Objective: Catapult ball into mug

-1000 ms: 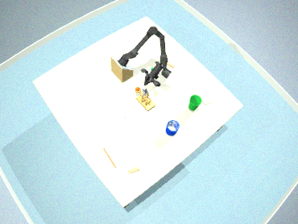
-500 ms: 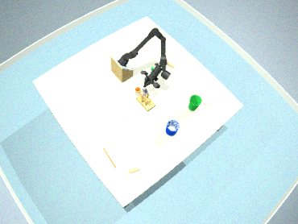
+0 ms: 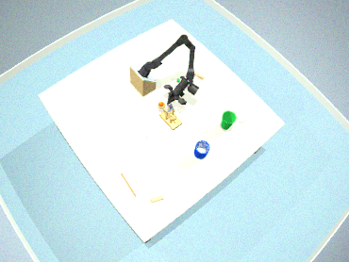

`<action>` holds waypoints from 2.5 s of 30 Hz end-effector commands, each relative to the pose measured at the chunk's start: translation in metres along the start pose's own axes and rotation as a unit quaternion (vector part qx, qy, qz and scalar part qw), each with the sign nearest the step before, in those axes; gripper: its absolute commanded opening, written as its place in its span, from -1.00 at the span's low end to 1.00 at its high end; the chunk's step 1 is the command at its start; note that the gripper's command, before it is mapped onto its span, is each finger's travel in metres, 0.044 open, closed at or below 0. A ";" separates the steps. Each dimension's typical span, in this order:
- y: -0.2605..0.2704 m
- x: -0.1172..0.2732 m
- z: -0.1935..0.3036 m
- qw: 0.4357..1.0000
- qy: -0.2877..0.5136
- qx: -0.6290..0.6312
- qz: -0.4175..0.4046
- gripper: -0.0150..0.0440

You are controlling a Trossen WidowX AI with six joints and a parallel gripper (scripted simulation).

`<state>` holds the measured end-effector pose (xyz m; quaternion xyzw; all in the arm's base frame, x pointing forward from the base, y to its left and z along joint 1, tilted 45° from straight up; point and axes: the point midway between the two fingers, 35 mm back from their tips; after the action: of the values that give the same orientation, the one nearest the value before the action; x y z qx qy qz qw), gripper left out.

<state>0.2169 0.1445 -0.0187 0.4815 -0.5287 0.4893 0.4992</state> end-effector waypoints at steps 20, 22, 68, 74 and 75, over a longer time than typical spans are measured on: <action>-0.001 0.110 0.028 1.000 0.000 0.001 0.005 -0.49; 0.000 0.116 0.031 1.000 0.000 0.001 0.005 -0.49; -0.293 0.130 0.081 0.767 -0.339 -0.540 -0.064 1.00; -0.328 0.132 0.117 0.703 -0.391 -0.589 -0.084 1.00; -0.333 0.132 0.124 0.692 -0.398 -0.596 -0.087 1.00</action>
<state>0.5180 0.0246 0.1251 0.2891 -0.8143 -0.1540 0.4791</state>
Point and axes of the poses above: the point midway between the two fingers, 35 mm back from their tips, its own x axis back along the fingers, its own y axis across the jaws, z = x × y, and after that the axes turned 8 degrees about -x, right-handed
